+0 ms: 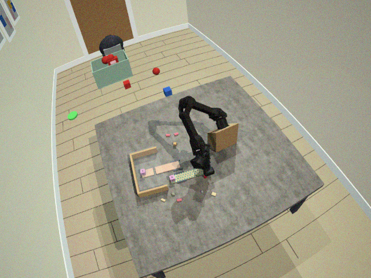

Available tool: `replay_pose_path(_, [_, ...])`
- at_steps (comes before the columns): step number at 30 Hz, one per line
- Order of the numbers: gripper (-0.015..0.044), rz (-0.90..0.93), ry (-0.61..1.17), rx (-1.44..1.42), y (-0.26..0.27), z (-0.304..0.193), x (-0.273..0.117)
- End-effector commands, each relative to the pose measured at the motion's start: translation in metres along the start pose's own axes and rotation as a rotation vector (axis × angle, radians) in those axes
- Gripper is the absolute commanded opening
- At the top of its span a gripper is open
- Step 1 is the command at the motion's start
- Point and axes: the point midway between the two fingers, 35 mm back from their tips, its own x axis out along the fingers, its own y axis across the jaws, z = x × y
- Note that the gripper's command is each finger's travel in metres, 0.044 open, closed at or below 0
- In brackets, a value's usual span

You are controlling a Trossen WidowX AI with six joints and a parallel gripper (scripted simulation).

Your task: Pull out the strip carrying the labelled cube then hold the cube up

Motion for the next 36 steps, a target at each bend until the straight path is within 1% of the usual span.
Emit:
replay_pose_path(1, [0.0, -0.005, 0.025, -0.011, -0.0026, -0.0117, 0.0036])
replay_pose_path(35, [0.0, -0.005, 0.025, -0.011, -0.0026, -0.0117, 0.0036])
replay_pose_path(36, [0.0, 0.001, 0.004, -0.003, -0.0001, -0.0038, -0.0018])
